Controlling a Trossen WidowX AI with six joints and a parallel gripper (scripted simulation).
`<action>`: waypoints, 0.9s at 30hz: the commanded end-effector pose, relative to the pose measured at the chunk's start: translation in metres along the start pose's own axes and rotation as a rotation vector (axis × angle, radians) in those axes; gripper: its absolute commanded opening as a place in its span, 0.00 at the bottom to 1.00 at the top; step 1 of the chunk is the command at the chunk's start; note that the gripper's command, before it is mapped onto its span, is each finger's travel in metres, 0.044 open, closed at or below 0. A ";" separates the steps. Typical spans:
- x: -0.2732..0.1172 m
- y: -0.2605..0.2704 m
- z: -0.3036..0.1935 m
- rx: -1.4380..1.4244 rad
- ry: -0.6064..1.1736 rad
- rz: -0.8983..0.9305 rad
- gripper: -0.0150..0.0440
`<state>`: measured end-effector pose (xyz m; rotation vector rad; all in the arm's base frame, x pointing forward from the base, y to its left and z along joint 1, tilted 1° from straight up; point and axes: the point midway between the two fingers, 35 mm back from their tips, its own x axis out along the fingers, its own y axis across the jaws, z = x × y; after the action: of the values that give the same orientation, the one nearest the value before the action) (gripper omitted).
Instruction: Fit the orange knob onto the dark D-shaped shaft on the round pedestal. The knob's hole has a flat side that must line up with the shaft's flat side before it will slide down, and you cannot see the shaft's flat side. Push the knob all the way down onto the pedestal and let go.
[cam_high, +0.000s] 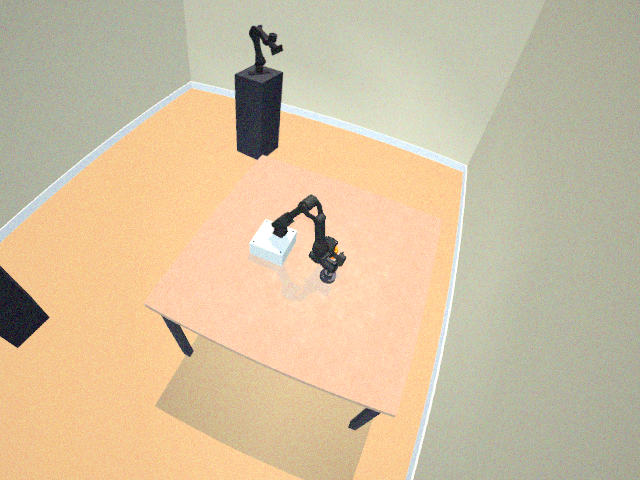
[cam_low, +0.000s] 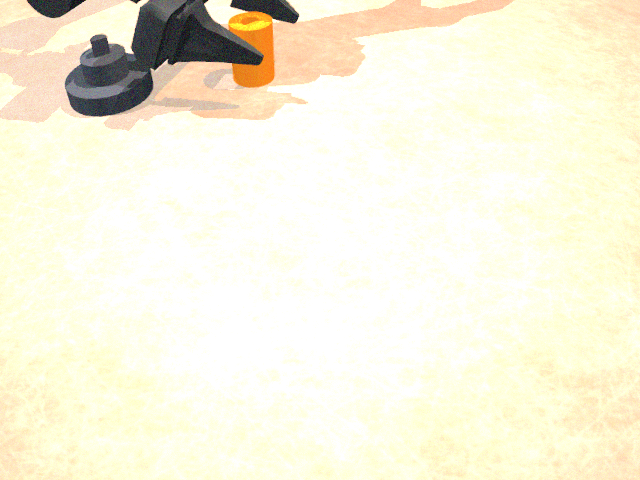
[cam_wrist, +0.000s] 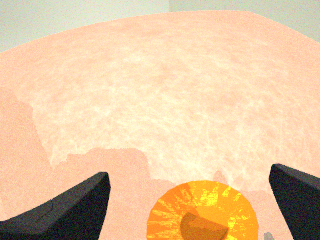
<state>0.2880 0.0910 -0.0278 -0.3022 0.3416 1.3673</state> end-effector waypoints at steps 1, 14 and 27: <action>0.000 0.000 0.000 -0.001 -0.001 -0.001 1.00; -0.033 -0.001 0.073 -0.001 0.000 -0.001 1.00; -0.031 0.001 0.084 0.029 1.007 0.044 1.00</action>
<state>0.2856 0.1026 0.0407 -0.7300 1.0194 1.3091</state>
